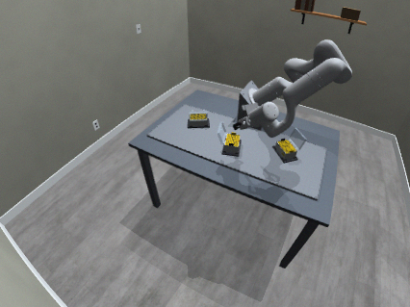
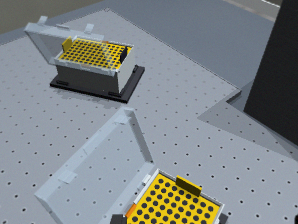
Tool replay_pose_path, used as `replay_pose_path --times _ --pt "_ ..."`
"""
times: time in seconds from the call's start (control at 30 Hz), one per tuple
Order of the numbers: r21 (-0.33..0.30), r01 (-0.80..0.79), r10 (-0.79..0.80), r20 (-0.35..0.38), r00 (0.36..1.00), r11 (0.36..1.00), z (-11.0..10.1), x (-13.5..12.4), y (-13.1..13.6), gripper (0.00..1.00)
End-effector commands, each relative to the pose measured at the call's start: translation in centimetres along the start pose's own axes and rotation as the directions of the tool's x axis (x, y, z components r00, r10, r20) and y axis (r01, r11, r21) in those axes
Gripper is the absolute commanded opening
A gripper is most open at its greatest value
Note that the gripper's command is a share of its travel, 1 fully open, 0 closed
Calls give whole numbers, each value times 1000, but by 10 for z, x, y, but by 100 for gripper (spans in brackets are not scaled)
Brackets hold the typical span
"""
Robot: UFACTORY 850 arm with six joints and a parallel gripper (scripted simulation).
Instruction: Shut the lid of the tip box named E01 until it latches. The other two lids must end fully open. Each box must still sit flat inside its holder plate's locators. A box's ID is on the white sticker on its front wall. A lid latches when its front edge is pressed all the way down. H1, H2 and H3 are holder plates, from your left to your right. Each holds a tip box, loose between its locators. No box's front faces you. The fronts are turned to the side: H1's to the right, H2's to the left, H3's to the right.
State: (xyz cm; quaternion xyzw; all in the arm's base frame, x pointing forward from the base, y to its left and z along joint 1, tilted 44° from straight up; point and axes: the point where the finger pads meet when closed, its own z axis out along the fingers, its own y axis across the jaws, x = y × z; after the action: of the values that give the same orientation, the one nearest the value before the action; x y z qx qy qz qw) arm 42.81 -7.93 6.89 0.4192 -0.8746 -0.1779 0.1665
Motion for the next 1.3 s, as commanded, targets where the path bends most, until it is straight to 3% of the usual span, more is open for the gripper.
replay_pose_path --times 0.0,0.4,0.6,0.97,1.27 --pt "1 -1 1 1 1000 1000 6 7 -11 100" --pt "1 -1 1 1 1000 1000 36 37 -54 100" --pt "1 -1 1 1 1000 1000 37 38 -55 100" --pt "-252 -254 255 -32 967 934 72 73 -77 100" --pt "-259 -261 261 -34 965 930 95 96 -91 100"
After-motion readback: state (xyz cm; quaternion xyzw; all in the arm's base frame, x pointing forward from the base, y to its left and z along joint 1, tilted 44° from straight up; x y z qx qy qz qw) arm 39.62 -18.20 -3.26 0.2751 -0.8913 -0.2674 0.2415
